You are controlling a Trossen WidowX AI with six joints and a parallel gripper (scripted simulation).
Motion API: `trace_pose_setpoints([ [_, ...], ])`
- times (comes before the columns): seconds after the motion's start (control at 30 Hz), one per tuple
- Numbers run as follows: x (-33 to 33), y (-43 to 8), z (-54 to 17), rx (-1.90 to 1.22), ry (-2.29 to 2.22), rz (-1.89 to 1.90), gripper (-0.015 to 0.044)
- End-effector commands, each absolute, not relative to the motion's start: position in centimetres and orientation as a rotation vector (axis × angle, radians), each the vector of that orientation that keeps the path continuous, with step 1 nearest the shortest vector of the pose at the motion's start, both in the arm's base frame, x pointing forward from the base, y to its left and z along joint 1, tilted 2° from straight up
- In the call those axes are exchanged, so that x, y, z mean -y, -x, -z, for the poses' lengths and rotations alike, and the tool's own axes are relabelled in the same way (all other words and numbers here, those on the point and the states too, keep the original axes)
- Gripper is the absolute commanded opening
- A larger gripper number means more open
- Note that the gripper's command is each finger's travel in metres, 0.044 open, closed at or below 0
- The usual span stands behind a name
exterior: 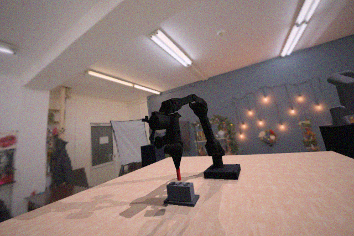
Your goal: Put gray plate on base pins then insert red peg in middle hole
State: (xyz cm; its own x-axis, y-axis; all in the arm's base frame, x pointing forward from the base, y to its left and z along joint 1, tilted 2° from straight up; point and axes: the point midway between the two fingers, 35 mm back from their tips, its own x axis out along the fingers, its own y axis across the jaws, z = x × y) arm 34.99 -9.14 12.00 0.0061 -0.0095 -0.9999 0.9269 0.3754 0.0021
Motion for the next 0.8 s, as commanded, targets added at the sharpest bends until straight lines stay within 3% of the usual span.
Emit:
trace_pose_setpoints([
  [0.0,9.21,-34.91,-11.99,-1.357,-0.916,0.924,0.0],
  [0.77,8.97,-34.82,-11.99,-1.357,-0.916,0.924,0.0],
])
